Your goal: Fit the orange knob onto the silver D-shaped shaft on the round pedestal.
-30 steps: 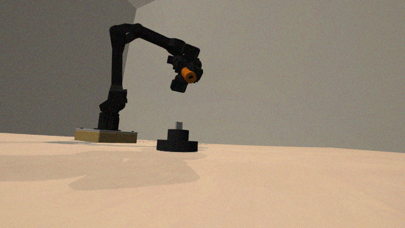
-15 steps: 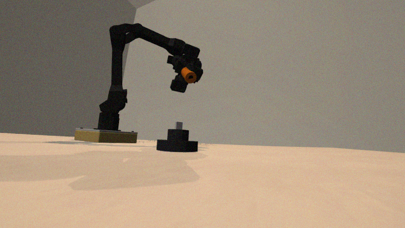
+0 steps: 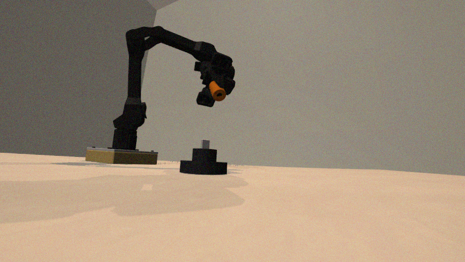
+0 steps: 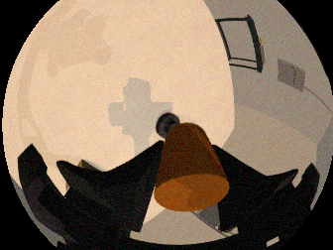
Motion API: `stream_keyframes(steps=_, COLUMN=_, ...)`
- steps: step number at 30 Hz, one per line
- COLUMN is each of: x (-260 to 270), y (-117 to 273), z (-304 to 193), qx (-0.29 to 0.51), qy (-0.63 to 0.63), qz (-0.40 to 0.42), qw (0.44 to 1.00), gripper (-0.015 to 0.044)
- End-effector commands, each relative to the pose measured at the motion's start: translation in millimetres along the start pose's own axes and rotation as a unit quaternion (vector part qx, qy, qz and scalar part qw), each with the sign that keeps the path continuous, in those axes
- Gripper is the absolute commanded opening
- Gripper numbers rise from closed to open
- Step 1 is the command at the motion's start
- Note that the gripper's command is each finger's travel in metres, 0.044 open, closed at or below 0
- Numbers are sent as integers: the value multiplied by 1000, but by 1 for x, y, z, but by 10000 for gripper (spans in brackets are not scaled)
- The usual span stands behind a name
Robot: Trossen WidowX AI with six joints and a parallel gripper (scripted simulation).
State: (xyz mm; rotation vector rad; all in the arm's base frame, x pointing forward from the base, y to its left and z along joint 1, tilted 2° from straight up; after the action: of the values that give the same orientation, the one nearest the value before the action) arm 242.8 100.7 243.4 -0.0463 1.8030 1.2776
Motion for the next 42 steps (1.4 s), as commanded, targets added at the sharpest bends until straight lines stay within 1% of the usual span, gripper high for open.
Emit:
stream_keyframes(steps=1, x=-1, y=-6, z=1, qx=-7, qy=0, qz=37, qw=999, gripper=0)
stream_keyframes(steps=15, x=-1, y=-37, z=1, qx=-22, qy=1, qz=185, qw=982, gripper=0)
stream_keyframes(steps=29, x=1, y=-72, z=2, qx=-37, qy=1, qz=328, qw=944, gripper=0)
stream_keyframes(steps=34, x=7, y=-82, z=4, qx=-37, qy=1, qz=329, qw=944, gripper=0)
stream_keyframes(steps=42, x=28, y=-114, z=13, qx=-38, qy=0, qz=333, qw=942, gripper=0)
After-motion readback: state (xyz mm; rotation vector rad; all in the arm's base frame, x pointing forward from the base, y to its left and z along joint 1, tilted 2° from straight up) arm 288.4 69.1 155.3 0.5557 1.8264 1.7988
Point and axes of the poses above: the point midway between the two fingers, 35 mm back from their tips, its own y axis back along the fingers, its own x axis across the jaws, z = x × y, the point moved 4 cm from there along y, back along the fingers, and after that the axes turned 6 degrees about y, right-handed, at the moved point
